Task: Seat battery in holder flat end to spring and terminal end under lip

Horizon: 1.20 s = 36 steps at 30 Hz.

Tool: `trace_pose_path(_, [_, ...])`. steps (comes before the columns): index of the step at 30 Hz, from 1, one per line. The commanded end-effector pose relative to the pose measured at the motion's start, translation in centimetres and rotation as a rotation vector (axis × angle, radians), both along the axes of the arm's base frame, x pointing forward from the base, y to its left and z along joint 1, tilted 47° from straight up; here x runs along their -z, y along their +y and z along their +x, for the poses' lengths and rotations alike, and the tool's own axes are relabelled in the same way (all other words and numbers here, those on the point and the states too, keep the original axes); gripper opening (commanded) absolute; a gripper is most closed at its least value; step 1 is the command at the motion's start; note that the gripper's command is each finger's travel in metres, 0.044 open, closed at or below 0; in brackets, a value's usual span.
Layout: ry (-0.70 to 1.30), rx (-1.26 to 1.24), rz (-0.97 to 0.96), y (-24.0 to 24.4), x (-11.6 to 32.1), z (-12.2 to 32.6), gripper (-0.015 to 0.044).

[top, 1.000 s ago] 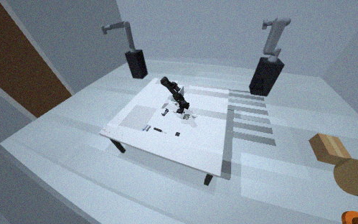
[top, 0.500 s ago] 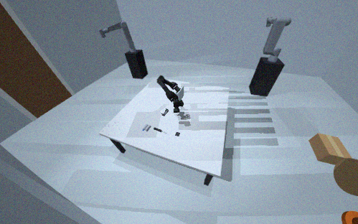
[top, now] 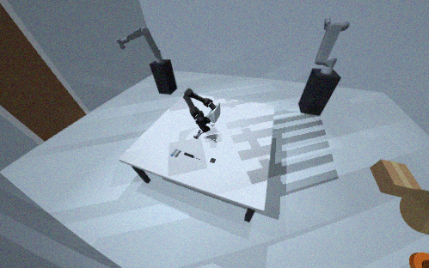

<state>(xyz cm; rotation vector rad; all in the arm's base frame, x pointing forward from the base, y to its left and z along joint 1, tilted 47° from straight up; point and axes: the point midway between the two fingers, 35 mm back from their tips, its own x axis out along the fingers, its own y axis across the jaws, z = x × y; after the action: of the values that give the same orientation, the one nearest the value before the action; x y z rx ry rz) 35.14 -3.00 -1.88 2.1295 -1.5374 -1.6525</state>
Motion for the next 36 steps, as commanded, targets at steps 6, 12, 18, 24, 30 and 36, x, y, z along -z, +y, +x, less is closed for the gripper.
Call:
trace_pose_path(6, [0.262, -0.254, 0.020, -3.8, -4.2, -1.1, 0.0082])
trace_pose_path(12, [0.356, -0.353, 0.034, -5.1, -5.8, -1.7, 0.0082])
trace_pose_path(18, [0.357, -0.356, 0.038, -5.1, -5.7, -1.8, 0.0082])
trace_pose_path(24, [0.394, -0.312, 0.067, -5.8, -5.0, -1.9, 0.0082])
trace_pose_path(30, [0.458, -0.231, 0.116, -7.0, -3.8, -2.3, 0.0082])
trace_pose_path(36, [0.503, -0.167, 0.151, -7.9, -2.9, -2.7, 0.0082])
